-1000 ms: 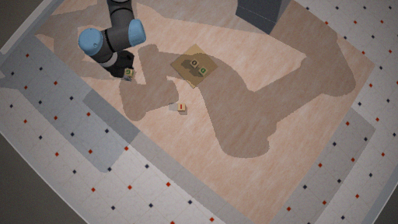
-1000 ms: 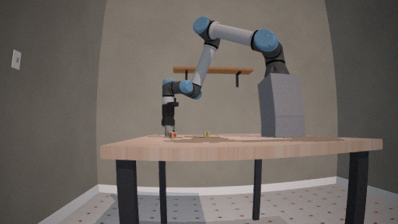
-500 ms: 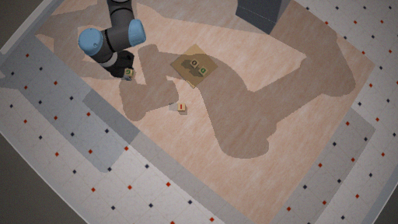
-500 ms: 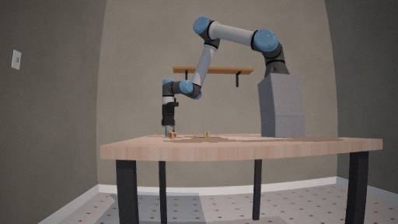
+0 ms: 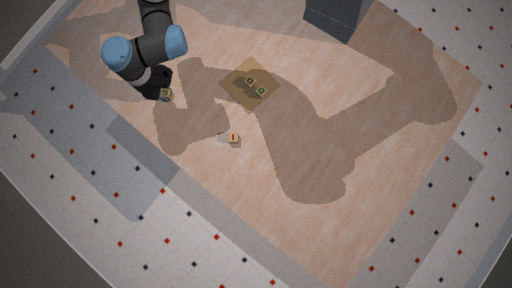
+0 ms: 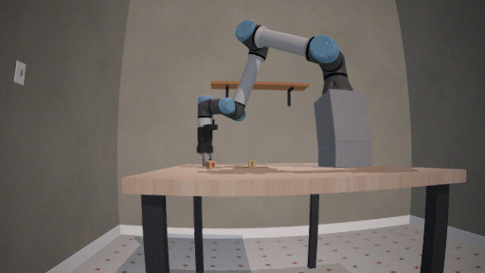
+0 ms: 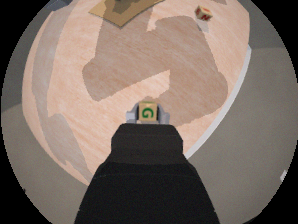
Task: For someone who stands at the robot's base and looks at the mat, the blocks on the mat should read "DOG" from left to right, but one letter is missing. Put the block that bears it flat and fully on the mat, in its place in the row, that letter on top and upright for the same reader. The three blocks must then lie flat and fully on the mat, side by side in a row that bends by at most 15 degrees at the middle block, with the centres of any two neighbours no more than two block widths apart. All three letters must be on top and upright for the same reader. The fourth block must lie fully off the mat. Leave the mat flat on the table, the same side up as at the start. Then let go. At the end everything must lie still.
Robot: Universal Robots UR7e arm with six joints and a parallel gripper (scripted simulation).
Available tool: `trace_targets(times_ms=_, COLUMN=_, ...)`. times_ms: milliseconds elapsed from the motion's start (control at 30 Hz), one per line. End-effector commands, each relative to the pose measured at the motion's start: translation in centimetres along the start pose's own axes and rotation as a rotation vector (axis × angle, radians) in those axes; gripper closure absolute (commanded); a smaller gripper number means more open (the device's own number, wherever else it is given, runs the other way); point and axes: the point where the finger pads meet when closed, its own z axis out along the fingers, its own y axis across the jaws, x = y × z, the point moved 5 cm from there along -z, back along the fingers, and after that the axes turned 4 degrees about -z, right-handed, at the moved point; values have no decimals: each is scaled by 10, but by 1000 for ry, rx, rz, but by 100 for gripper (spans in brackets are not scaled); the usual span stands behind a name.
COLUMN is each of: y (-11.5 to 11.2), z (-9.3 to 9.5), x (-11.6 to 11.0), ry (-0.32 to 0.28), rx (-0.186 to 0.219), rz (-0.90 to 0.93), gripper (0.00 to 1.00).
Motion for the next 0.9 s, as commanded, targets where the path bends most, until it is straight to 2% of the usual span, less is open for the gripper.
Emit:
trace_targets(times_ms=0, y=0, z=-1, x=-1, ry=-2, rx=-1, rz=0, gripper=43)
trace_targets(times_ms=667, y=0, z=-1, x=-1, ry=-2, rx=-1, rz=0, gripper=43)
trace_targets(times_ms=867, y=0, z=-16, x=-1, ry=-2, rx=-1, rz=0, gripper=43)
